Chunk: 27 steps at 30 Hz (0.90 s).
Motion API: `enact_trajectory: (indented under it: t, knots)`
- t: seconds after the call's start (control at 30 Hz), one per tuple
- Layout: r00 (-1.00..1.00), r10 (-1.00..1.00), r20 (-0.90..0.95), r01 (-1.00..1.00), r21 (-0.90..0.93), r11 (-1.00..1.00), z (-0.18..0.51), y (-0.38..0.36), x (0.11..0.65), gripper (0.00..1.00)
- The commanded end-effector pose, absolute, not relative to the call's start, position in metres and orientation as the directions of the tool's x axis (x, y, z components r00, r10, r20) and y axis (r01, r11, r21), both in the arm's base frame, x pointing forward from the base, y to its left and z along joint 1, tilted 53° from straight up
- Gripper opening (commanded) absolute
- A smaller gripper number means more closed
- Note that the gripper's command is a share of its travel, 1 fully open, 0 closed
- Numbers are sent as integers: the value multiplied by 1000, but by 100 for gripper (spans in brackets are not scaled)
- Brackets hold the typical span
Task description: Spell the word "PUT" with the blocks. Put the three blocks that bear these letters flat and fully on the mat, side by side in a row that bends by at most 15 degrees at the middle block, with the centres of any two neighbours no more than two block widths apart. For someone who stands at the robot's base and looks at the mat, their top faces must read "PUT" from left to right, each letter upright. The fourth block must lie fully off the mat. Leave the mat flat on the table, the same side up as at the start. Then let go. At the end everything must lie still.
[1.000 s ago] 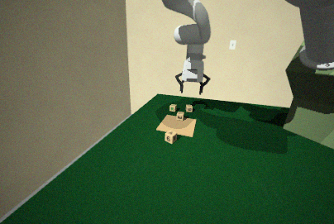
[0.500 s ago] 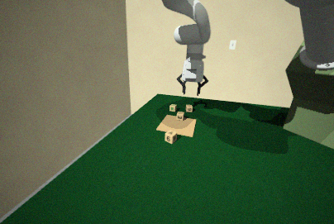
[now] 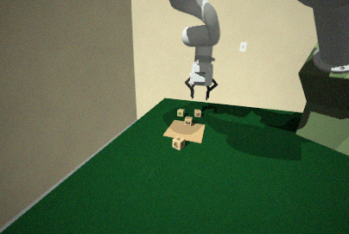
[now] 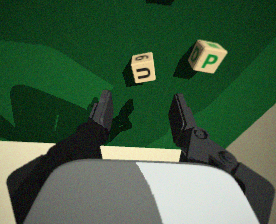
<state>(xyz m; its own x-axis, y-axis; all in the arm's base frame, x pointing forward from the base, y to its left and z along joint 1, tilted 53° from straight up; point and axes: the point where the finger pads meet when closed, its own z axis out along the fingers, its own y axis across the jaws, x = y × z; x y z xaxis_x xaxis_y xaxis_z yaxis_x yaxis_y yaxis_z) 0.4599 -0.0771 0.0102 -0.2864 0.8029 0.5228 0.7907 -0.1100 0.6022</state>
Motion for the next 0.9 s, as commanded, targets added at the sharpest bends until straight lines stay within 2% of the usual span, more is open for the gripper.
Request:
enact_trajectory:
  t: [0.0,0.87]
  knots:
    - [-286,804,521,790,603,-111,11,-78,460,69]
    - [-286,804,522,790,603,-111,6,-73,465,69]
